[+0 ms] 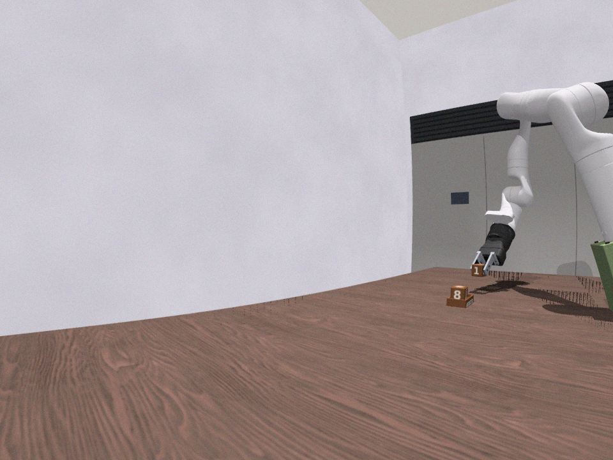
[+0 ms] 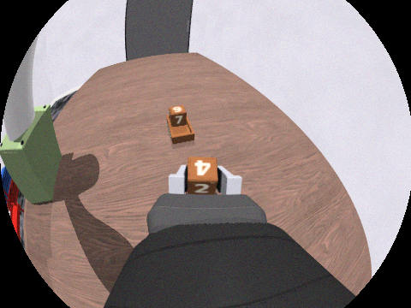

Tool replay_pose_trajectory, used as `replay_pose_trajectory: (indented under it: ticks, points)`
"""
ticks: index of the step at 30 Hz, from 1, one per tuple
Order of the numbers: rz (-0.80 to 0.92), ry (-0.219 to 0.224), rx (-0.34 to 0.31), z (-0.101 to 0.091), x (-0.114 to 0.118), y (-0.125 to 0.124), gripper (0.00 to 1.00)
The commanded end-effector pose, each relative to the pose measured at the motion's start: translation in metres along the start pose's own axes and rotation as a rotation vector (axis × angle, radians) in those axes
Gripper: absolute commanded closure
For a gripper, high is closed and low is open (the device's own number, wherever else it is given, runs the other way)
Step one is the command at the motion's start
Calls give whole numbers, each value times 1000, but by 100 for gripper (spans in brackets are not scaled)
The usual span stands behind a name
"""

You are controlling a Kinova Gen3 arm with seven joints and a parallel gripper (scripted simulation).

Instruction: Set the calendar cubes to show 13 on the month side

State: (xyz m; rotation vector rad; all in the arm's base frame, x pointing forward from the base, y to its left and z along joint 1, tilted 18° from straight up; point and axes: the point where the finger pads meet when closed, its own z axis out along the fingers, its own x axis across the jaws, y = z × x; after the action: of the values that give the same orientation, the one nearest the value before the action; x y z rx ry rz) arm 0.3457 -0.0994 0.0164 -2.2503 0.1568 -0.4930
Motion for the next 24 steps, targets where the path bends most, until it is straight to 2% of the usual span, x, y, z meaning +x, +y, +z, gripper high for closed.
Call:
replay_pose_trajectory:
  ticks: [1, 24]
  points:
    - [2, -1, 5, 3, -1, 1, 40]
    - [2, -1, 5, 26, -1, 24, 40]
